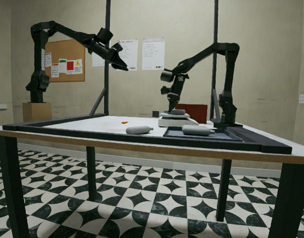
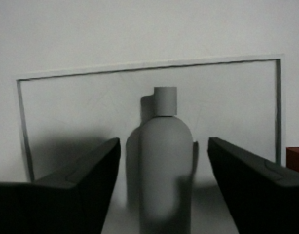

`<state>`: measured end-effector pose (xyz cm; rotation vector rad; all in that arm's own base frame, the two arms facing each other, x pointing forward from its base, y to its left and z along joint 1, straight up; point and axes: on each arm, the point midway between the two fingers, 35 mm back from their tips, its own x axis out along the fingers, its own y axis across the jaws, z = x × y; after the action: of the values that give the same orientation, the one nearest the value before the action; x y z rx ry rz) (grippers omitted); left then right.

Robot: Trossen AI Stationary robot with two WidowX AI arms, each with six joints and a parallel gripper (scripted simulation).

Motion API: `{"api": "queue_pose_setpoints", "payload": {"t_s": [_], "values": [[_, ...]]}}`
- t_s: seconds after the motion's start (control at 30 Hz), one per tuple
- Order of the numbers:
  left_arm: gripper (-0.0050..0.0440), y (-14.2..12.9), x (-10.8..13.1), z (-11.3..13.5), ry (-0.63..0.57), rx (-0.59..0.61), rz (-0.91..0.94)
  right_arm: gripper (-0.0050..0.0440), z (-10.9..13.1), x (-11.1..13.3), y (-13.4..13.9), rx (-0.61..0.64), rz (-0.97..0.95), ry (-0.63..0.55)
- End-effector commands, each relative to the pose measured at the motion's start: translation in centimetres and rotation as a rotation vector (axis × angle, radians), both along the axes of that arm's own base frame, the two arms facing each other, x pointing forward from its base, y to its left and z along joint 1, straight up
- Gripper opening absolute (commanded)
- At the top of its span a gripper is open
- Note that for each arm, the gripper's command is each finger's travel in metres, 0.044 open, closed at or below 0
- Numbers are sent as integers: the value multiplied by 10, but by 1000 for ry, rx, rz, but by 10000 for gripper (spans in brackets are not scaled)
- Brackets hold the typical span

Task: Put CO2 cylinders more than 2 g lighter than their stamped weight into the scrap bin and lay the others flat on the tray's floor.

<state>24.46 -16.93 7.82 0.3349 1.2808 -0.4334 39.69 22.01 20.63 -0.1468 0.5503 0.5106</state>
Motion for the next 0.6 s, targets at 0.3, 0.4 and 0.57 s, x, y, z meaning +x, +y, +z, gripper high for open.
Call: {"api": "queue_pose_setpoints", "payload": {"t_s": [0.3, 0.4, 0.57], "values": [[252, -2, 4, 6, -22, -17, -1, 440, 14, 0, 1, 15, 3, -29], [252, -2, 4, 6, -22, -17, -1, 440, 14, 0, 1, 15, 3, -29], [228, -2, 4, 6, -22, -17, -1, 440, 14, 0, 1, 15, 3, -29]]}}
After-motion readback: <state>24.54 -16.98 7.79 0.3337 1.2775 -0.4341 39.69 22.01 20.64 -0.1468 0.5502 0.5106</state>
